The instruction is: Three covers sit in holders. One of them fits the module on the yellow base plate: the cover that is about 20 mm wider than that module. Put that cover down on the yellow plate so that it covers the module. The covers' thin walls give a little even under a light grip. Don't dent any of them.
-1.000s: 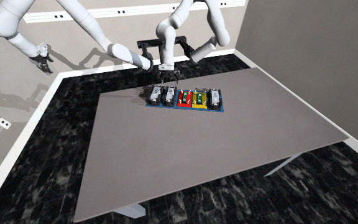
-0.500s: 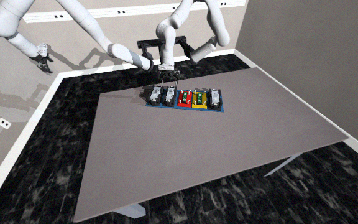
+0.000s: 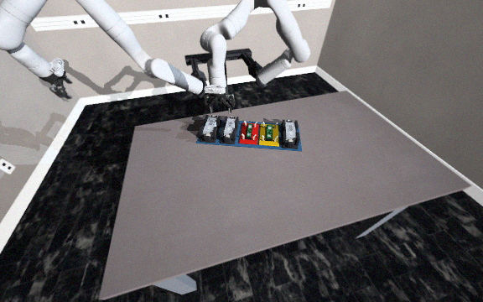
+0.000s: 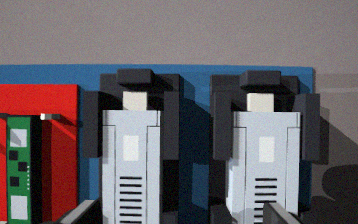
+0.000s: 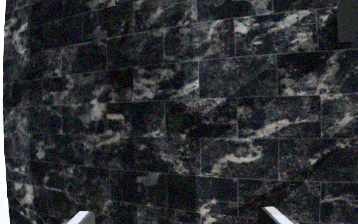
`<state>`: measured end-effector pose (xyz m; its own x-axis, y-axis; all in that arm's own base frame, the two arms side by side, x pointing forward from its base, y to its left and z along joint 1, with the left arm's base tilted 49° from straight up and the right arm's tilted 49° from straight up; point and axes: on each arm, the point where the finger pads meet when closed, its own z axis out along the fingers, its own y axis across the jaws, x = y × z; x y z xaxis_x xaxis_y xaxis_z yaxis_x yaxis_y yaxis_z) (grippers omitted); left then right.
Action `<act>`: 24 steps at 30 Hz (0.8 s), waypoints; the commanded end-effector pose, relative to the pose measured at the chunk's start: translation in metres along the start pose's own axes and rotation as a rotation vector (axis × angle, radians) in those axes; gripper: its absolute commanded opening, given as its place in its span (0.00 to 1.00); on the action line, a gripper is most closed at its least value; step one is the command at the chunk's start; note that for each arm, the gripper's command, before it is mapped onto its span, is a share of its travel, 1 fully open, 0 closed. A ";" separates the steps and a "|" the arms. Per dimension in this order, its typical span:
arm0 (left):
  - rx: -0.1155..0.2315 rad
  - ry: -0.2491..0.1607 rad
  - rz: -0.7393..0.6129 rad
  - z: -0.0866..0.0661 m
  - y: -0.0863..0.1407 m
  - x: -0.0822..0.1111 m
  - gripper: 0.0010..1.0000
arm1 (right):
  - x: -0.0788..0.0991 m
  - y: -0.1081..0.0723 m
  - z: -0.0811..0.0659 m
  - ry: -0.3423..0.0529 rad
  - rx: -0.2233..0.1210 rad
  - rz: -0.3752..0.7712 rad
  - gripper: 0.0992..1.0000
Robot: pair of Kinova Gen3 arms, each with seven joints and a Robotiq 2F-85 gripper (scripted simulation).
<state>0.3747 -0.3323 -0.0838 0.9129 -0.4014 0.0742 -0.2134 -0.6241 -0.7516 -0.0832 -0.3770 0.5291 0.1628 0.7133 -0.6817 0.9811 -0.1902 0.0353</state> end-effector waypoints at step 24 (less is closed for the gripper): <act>0.005 -0.004 0.002 0.007 0.077 -0.003 1.00 | 0.000 0.000 0.000 -0.001 0.000 0.001 1.00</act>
<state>0.3595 -0.3743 -0.1425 0.9107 -0.4067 0.0720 -0.2163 -0.6182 -0.7557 -0.0832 -0.3770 0.5291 0.1628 0.7133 -0.6817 0.9811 -0.1902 0.0353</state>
